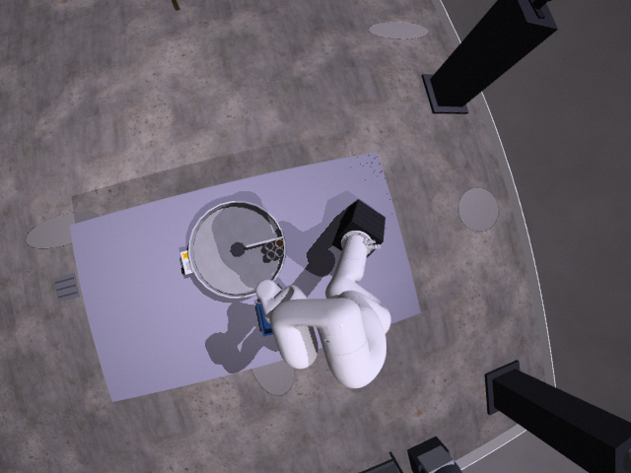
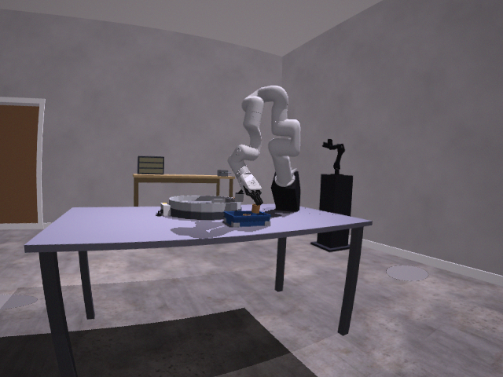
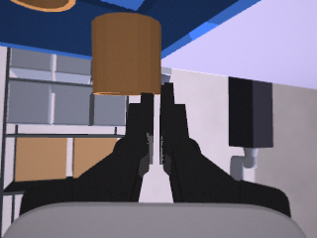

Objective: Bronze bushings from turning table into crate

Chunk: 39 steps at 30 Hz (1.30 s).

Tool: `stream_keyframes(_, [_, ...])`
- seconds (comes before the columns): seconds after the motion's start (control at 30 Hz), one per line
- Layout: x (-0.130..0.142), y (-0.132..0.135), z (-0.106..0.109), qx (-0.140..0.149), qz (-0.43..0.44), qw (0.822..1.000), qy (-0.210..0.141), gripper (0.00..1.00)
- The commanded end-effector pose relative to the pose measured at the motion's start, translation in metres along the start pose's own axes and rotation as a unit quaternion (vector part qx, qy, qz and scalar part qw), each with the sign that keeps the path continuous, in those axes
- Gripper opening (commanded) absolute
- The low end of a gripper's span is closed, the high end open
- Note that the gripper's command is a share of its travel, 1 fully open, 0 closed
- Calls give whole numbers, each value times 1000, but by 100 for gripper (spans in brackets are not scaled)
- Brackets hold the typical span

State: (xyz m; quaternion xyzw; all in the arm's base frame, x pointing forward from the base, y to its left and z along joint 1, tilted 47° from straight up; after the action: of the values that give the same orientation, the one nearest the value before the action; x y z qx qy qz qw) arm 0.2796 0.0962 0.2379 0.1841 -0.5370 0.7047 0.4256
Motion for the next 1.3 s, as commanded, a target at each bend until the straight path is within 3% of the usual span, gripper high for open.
stream_keyframes(0.0, [-2,-1,-2,-1,0,1000,0,0])
stream_keyframes(0.8, [-23,-4,-28,-1,0,1000,0,0])
stream_keyframes(1.27, [-26,-4,-32,-1,0,1000,0,0])
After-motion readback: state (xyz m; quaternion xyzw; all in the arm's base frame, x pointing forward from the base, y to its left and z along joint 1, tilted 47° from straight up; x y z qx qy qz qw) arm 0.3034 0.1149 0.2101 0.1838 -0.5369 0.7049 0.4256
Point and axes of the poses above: the point where the finger pads meet when closed, its own z axis back along the fingers, its own y axis across the jaws, x = y × z, the point moved 8 cm from there along z, back along the fingers, and after that the axes turned 7 degrees about -z, right-handed, at the moved point
